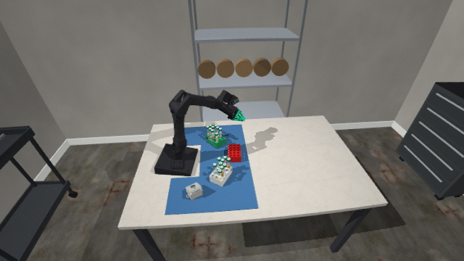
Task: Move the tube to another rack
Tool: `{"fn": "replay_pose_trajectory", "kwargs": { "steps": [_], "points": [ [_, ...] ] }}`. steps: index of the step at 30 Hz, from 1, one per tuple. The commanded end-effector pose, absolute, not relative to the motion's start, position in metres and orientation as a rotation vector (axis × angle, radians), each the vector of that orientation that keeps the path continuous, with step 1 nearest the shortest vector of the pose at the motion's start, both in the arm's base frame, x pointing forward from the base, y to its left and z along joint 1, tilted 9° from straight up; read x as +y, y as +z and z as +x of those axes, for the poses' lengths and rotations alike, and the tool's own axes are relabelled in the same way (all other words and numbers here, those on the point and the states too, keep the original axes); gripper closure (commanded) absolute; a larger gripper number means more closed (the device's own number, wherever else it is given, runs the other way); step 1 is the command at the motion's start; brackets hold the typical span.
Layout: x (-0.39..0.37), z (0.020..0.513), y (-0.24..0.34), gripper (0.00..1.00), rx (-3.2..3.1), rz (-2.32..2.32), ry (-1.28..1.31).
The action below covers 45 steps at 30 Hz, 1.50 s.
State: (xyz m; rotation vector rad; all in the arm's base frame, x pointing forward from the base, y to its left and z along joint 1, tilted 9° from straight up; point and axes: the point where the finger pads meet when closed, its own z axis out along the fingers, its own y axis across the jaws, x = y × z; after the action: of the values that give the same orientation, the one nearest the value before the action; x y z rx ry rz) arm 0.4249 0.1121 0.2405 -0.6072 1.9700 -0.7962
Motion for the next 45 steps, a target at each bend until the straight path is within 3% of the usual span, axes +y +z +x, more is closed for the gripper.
{"fn": "replay_pose_trajectory", "kwargs": {
  "steps": [1, 23, 45],
  "points": [
    [0.108, 0.422, 0.240, 0.70, 2.015, -0.613, -0.762],
    [0.051, 0.386, 0.236, 0.70, 2.406, -0.516, -0.528],
    [0.014, 0.316, 0.225, 0.70, 2.785, -0.231, -0.243]
  ]
}}
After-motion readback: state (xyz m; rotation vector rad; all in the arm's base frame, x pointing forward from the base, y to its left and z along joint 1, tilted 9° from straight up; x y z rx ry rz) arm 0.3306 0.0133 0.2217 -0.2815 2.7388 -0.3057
